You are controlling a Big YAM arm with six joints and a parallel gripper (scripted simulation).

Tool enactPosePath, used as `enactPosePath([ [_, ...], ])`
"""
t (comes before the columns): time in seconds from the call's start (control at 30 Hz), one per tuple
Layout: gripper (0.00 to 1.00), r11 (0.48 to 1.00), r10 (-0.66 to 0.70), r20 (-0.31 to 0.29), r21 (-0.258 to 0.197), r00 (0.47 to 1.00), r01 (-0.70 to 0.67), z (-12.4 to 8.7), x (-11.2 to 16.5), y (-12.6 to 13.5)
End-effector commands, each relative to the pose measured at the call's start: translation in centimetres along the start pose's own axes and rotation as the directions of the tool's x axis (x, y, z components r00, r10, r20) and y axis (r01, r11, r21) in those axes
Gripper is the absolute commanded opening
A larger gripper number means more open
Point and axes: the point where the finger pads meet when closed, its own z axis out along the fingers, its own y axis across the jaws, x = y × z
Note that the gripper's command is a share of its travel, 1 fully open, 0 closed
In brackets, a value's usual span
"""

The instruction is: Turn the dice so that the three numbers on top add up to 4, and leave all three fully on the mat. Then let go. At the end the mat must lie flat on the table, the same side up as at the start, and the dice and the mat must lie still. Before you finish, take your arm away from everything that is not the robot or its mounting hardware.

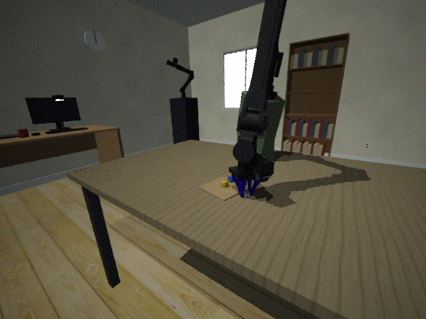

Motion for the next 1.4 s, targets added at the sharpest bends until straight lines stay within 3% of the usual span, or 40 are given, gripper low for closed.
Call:
enactPosePath([
  [0.0,0.34,1.0,0.001,0.021,0.016,1.0,-0.001,-0.18,-1.06,-0.2],
  [0.77,0.34,1.0,0.001,0.021,0.015,1.0,-0.001,-0.18,-1.06,-0.19],
  [0.8,0.15,1.0,0.001,0.021,0.015,1.0,-0.001,-0.18,-1.06,-0.19],
  [1.37,0.15,1.0,0.001,0.021,0.015,1.0,-0.001,-0.18,-1.06,-0.19],
])
